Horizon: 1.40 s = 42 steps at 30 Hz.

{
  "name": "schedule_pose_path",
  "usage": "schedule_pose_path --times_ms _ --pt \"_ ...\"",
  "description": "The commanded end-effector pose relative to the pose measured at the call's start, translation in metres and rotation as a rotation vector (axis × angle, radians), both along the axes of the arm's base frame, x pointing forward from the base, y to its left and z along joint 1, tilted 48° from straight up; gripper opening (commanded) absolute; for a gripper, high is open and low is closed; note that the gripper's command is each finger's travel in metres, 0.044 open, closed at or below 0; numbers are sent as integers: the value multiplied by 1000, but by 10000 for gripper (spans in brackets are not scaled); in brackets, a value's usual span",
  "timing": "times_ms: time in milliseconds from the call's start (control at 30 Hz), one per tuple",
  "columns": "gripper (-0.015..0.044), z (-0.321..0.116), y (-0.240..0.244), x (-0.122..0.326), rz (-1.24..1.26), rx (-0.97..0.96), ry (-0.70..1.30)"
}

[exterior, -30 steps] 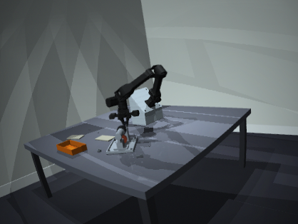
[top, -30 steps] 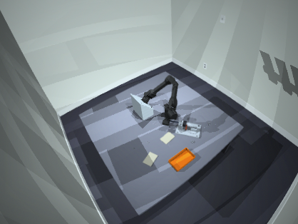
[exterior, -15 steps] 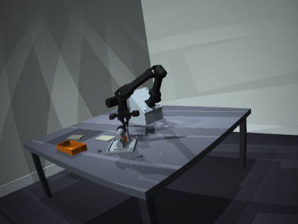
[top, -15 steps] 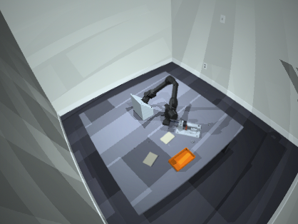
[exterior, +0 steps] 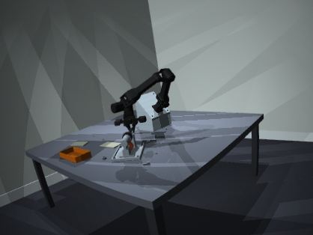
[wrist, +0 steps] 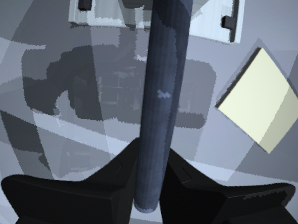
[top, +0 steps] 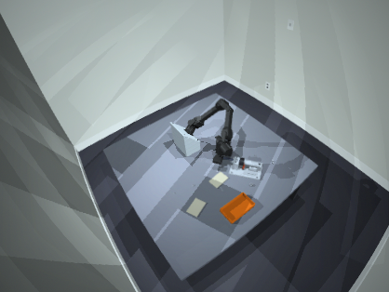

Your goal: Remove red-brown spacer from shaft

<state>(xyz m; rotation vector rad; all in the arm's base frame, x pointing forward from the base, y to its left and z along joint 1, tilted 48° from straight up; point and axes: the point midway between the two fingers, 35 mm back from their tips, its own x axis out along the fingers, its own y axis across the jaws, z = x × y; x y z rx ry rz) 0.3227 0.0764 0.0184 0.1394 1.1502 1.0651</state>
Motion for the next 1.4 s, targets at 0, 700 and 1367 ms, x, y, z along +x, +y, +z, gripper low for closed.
schedule_pose_path --times_ms 0,700,1367 --pt "0 3 0 5 -5 0 -6" --pt "0 6 3 10 -5 0 -6" --pt "0 9 5 16 -5 0 -7"
